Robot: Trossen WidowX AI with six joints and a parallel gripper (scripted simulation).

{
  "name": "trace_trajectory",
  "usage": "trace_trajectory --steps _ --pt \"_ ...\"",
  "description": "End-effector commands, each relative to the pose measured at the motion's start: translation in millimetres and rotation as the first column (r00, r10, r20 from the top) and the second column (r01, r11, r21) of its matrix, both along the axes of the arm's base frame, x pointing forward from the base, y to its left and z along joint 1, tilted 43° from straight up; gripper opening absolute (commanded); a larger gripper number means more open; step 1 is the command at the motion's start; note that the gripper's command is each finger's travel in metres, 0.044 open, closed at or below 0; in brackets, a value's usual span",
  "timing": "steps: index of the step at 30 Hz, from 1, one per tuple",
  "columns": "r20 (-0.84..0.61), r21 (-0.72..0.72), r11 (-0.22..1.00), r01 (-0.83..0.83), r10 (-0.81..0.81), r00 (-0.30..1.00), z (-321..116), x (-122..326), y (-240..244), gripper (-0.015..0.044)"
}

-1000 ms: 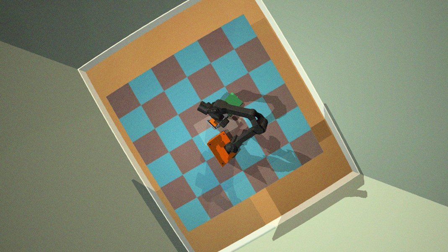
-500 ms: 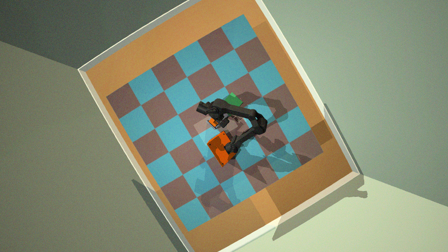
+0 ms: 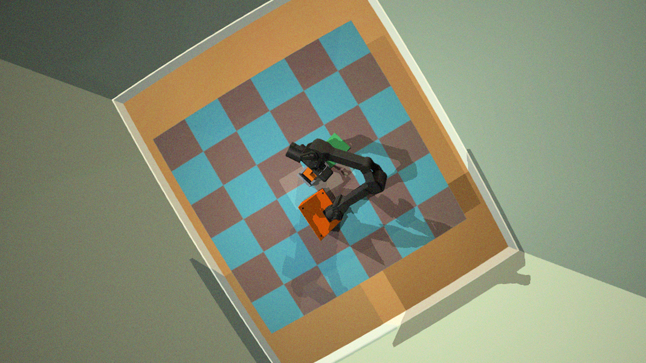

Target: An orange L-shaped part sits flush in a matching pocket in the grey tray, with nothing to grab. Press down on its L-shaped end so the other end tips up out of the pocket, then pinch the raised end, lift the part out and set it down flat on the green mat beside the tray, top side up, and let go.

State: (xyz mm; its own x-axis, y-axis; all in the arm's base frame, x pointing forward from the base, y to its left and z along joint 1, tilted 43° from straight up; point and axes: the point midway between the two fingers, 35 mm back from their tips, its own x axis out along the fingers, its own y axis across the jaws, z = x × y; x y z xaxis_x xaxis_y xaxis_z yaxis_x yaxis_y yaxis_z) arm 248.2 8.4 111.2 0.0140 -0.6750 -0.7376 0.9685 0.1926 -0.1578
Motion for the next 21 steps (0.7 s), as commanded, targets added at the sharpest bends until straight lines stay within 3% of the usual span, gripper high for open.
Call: trace_trajectory --steps 1,21 --pt "0.014 -0.001 1.0 -0.003 0.003 1.0 16.6 4.1 -15.1 0.0" --pt "0.016 -0.005 1.0 -0.003 0.003 1.0 77.3 18.0 -80.1 0.0"
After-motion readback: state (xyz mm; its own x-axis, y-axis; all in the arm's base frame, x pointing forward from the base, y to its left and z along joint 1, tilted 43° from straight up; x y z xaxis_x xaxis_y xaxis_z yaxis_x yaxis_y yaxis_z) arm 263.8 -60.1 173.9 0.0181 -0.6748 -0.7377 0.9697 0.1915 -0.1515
